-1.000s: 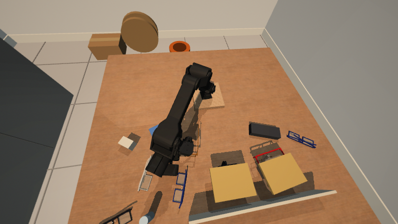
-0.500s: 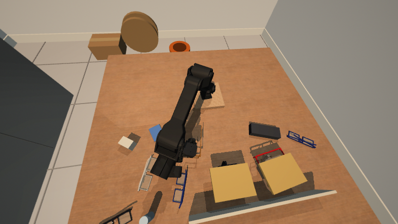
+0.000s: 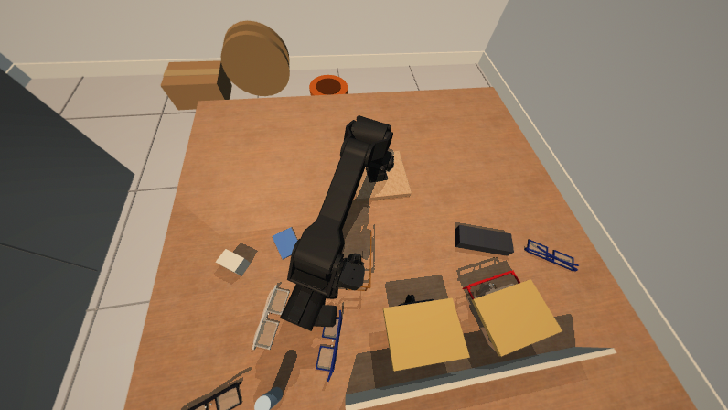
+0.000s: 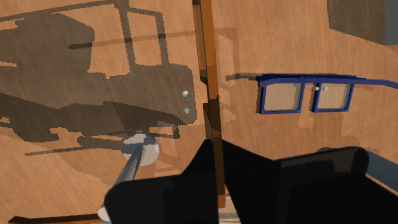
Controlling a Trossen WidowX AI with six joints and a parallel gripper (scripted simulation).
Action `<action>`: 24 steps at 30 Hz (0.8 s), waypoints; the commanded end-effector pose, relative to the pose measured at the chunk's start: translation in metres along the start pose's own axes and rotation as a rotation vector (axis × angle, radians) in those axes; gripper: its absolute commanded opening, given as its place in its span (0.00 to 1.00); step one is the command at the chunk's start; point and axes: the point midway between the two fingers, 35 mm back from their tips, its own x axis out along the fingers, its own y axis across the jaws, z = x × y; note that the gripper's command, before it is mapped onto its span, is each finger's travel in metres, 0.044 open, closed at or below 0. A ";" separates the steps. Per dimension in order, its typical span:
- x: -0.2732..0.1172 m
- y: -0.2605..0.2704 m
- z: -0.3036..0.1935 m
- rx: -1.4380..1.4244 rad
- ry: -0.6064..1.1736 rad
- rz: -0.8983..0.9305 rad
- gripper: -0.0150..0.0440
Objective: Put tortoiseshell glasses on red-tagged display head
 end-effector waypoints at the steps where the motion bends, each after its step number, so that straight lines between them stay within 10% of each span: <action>1: 0.001 0.000 0.000 0.005 -0.002 0.001 0.25; 24: -0.002 0.000 -0.010 0.005 -0.001 0.001 0.25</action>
